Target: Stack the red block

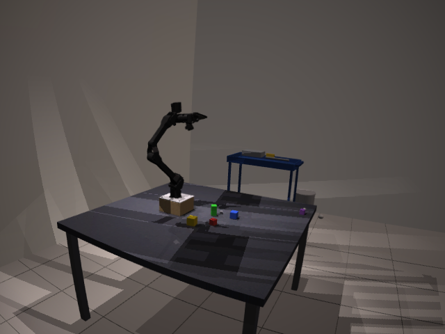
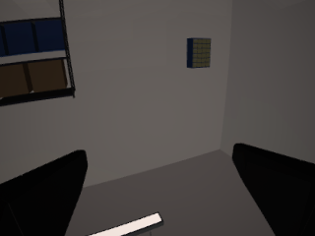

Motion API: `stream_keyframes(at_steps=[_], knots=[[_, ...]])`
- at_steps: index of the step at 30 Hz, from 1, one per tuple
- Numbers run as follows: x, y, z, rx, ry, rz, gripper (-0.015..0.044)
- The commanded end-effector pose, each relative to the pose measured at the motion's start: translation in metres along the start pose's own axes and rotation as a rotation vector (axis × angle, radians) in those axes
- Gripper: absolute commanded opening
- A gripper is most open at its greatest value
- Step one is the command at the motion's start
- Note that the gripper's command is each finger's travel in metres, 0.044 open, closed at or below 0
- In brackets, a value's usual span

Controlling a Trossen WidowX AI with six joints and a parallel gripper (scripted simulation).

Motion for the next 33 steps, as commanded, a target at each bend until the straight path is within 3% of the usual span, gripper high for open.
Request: stream_keyframes(at_steps=[1,11,20,33], knots=[[-0.001,0.001,-0.001,0.011,0.002,-0.002,0.0426],[-0.059,0.039,-0.035,0.606,0.083,-0.162,0.0440],[-0.122,0.091,-0.033,1.095,0.077,-0.395,0.0440],[-0.195,0.169,0.017,1.704,-0.184,-0.821,0.0440]])
Point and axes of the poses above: the point midway between the two fingers, 35 mm back from their tips, its own x axis back along the fingers, its own z axis across the jaws, y = z × x, the point moved 7 cm from there along x, back along the fingers, and after that the axes turned 9 degrees about -x, right-handed, at the moved point
